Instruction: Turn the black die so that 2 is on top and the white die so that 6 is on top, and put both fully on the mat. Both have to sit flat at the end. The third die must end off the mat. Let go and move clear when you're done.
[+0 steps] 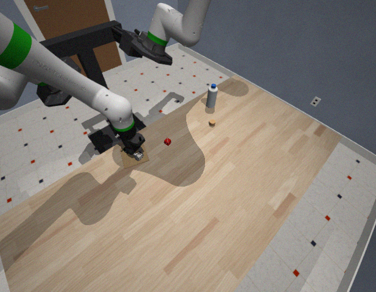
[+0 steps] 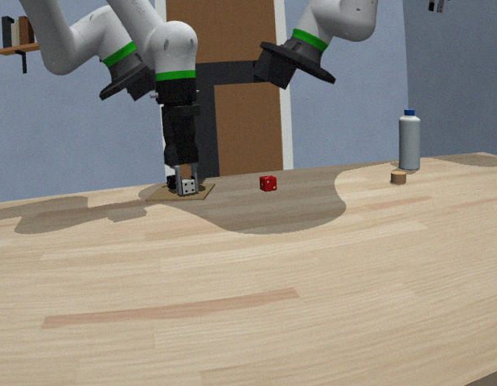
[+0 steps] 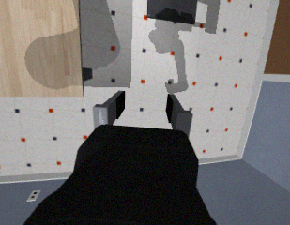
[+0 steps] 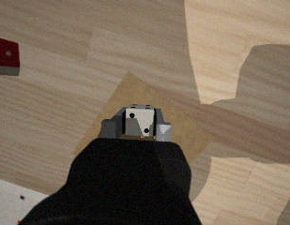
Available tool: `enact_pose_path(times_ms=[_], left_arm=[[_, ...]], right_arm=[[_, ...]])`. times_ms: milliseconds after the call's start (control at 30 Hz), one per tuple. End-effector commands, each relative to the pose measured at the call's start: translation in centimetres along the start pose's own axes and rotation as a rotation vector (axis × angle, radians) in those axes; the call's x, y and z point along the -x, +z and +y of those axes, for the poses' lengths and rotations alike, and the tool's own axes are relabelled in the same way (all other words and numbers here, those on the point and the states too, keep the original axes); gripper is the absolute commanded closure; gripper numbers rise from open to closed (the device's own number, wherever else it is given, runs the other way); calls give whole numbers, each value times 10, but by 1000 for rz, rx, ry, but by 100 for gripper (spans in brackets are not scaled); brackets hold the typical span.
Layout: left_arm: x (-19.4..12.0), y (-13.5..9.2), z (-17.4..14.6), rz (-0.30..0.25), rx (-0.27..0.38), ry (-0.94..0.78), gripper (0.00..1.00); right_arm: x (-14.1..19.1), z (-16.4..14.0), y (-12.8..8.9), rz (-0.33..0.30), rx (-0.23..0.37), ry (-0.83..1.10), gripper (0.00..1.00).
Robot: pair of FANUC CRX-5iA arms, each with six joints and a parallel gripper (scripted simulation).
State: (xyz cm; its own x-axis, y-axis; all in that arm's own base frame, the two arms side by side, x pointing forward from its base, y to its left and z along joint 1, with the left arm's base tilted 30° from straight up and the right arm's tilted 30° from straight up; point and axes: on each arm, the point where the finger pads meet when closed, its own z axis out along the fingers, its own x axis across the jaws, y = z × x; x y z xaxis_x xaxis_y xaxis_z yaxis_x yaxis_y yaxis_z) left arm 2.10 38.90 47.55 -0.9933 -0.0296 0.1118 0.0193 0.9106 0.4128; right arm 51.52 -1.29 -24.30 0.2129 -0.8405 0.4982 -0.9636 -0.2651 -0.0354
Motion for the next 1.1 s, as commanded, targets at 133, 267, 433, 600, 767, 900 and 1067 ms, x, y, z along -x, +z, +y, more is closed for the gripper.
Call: enact_pose_path(times_ms=[133, 267, 433, 600, 767, 900, 1067], left_arm=[[0, -1, 0, 0, 2, 0, 0], [0, -1, 0, 0, 2, 0, 0], [0, -1, 0, 0, 2, 0, 0], [0, -1, 0, 0, 2, 0, 0], [0, -1, 0, 0, 2, 0, 0], [0, -1, 0, 0, 2, 0, 0], [0, -1, 0, 0, 2, 0, 0]], right_arm=[[0, -1, 1, 0, -1, 0, 43], [0, -1, 2, 0, -1, 0, 43], [0, -1, 3, 0, -1, 0, 43], [0, -1, 4, 0, -1, 0, 43], [0, -1, 4, 0, -1, 0, 43], [0, -1, 4, 0, -1, 0, 43], [0, -1, 4, 0, -1, 0, 43]])
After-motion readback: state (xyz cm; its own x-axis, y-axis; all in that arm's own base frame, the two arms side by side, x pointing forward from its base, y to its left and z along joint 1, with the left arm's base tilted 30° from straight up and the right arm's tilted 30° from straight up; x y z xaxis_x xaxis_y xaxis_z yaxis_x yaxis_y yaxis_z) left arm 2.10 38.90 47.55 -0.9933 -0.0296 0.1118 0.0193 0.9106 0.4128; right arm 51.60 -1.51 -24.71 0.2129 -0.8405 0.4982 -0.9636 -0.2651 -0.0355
